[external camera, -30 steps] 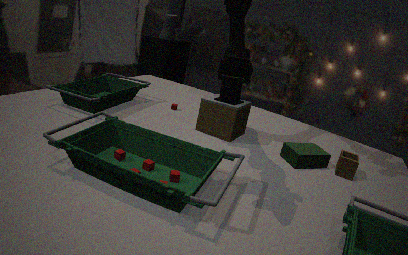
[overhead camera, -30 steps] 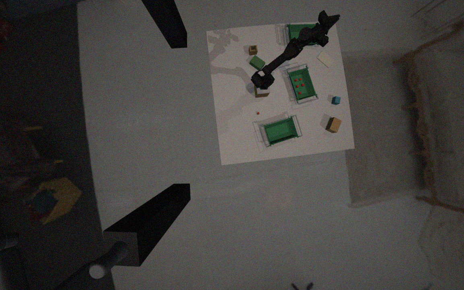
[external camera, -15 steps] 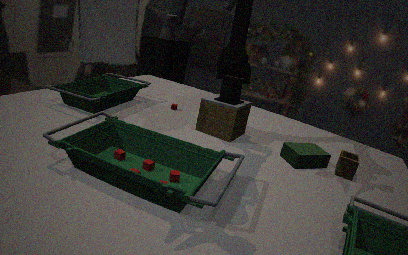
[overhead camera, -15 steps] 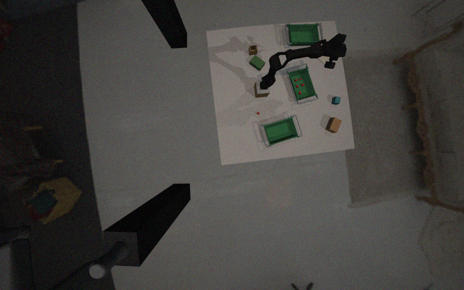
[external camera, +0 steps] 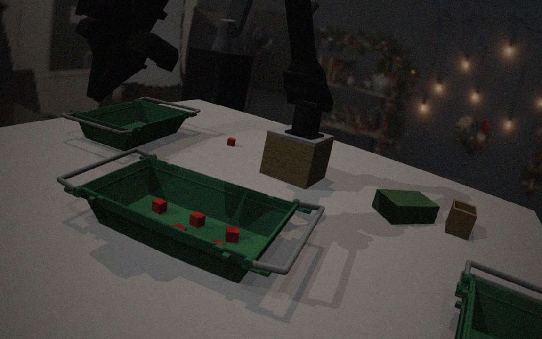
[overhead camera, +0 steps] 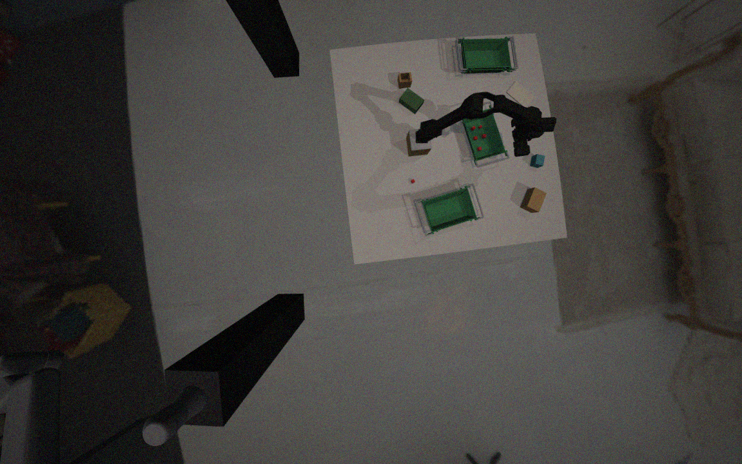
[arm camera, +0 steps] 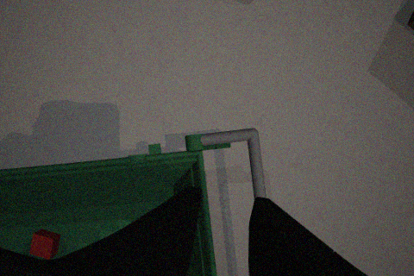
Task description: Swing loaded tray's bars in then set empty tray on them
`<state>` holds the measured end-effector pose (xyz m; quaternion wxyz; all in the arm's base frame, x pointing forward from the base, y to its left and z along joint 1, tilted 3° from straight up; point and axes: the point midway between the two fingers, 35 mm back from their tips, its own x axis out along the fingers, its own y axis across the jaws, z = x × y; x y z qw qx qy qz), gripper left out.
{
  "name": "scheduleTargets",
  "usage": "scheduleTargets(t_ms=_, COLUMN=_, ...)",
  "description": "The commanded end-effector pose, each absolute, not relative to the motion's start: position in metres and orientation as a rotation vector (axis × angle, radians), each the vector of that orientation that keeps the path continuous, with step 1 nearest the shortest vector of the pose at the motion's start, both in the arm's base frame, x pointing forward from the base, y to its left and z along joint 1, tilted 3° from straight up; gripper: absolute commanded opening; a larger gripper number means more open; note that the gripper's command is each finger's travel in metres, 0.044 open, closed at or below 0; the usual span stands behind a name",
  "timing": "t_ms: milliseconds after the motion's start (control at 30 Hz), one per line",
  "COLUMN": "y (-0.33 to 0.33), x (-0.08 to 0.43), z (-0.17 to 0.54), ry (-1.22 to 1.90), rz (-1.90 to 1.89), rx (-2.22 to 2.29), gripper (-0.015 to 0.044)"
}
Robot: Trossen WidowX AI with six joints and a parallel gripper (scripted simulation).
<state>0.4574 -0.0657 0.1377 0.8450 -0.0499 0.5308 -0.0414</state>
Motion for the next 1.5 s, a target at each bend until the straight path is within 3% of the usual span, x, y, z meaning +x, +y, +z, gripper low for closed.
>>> scheduleTargets(t_ms=0, y=-0.098, x=0.442, z=0.098, ry=1.315, rz=0.003, rx=-0.195, gripper=0.0081)
scheduleTargets(t_ms=167, y=-0.129, x=0.417, z=0.059, ry=1.517, rz=0.156, rx=-0.263, gripper=0.0081)
scheduleTargets(t_ms=467, y=-0.130, x=0.418, z=0.053, ry=1.517, rz=0.155, rx=-0.263, gripper=0.0081)
scheduleTargets(t_ms=800, y=-0.133, x=0.420, z=0.000, ry=1.517, rz=0.155, rx=-0.263, gripper=0.0081)
scheduleTargets(t_ms=1467, y=-0.078, x=0.405, z=0.026, ry=1.518, rz=0.160, rx=-0.259, gripper=0.0081)
